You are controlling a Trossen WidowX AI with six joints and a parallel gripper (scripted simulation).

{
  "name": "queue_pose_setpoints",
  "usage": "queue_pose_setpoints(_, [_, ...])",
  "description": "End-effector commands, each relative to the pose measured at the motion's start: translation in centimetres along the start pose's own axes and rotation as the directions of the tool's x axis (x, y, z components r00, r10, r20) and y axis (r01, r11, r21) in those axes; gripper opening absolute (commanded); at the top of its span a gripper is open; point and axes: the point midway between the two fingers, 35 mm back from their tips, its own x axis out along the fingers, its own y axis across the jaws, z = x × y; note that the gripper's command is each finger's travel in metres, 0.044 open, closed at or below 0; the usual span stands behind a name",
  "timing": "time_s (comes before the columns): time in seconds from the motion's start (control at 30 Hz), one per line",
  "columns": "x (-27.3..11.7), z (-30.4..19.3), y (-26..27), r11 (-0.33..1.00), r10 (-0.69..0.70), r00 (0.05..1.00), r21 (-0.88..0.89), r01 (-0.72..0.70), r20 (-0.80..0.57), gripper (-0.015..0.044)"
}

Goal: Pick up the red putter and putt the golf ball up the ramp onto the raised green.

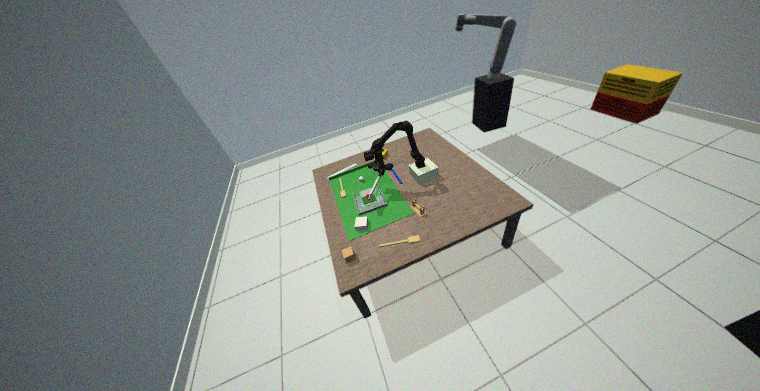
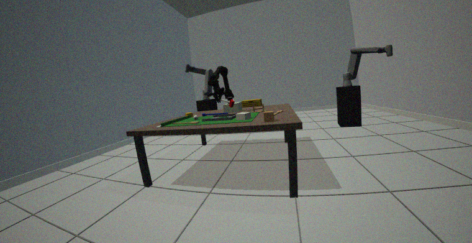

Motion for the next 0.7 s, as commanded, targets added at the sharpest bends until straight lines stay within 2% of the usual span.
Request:
queue_pose_setpoints(0.0, [-0.5,-1.9,-2.1,0.994,-0.015,1.000,0.109,0.016,-0.015,0.0000])
queue_pose_setpoints(0.67, [-2.9,-12.1,-8.2,0.848,-0.047,0.994,0.522,0.089,-0.094,0.0000])
